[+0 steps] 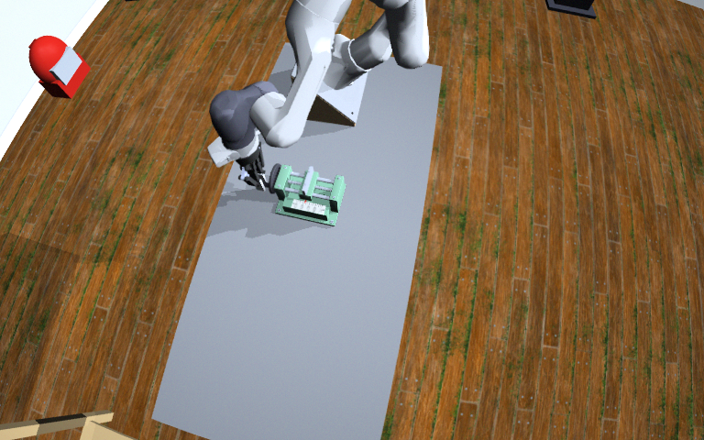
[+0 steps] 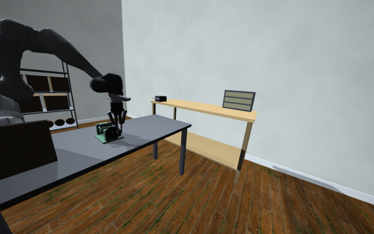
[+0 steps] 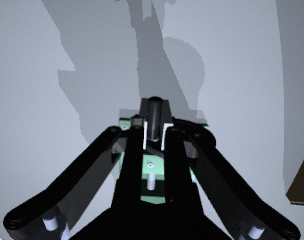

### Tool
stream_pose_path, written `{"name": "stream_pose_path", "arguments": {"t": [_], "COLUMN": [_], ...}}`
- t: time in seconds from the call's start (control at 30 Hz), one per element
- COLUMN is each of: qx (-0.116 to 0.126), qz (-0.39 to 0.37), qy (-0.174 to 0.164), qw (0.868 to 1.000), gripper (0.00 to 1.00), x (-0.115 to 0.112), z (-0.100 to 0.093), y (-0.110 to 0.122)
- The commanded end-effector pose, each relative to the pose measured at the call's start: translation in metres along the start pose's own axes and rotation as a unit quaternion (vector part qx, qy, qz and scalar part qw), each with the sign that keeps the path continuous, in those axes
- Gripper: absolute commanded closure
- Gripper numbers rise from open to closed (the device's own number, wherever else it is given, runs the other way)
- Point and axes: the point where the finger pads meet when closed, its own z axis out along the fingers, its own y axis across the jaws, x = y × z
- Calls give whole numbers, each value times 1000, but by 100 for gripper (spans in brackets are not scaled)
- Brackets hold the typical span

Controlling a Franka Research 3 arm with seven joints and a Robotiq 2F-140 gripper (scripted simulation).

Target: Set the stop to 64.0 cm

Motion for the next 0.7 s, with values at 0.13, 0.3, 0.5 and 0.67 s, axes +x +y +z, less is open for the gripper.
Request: {"name": "stream_pose_path", "arguments": {"t": [0.13,0.3,0.5,0.67], "qx": [0,0,0,0], "qz": [2,2,2,2], "qy": [1,1,1,1], "qw": [1000,1000,1000,1000], "gripper": [96,96,96,96], "x": [1,1,1,1], "z": [8,12,16,20], "y": [-2,-2,-2,-2]}}
